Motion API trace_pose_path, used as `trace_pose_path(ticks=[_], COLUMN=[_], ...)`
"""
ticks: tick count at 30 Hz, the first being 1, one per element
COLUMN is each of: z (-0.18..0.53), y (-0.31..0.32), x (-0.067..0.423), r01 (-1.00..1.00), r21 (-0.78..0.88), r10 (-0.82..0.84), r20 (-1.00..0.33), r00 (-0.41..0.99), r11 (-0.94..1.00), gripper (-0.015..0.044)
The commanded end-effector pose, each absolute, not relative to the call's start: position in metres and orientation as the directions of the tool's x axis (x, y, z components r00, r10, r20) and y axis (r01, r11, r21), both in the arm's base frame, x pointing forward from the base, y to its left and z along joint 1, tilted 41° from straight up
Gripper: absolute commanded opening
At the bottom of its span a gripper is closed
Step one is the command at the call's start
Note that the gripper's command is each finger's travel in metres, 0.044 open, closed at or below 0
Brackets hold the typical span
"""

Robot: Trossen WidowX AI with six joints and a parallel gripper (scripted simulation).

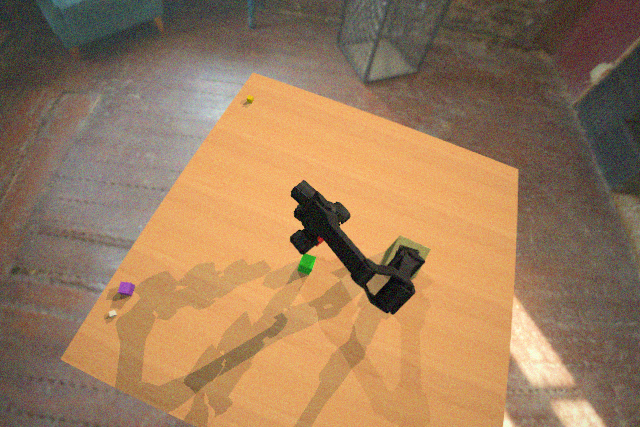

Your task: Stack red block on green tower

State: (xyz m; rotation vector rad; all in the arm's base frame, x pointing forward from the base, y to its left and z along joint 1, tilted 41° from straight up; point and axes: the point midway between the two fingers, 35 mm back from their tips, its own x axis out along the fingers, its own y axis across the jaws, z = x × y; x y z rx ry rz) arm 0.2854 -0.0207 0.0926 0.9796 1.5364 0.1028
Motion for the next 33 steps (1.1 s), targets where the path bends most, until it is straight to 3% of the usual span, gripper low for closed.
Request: trace_pose_path(ticks=[1,9,33], z=[0.110,0.136,0.111], y=[-0.001,0.032,0.055], x=[0.290,0.289,0.293], r01=[0.504,0.498,0.498], r21=[0.591,0.607,0.608], r10=[0.629,0.650,0.651], r20=[-0.769,-0.752,-0.751], r00=[0.114,0.110,0.110], r11=[0.630,0.619,0.618], gripper=[0.0000,0.0000,0.0000])
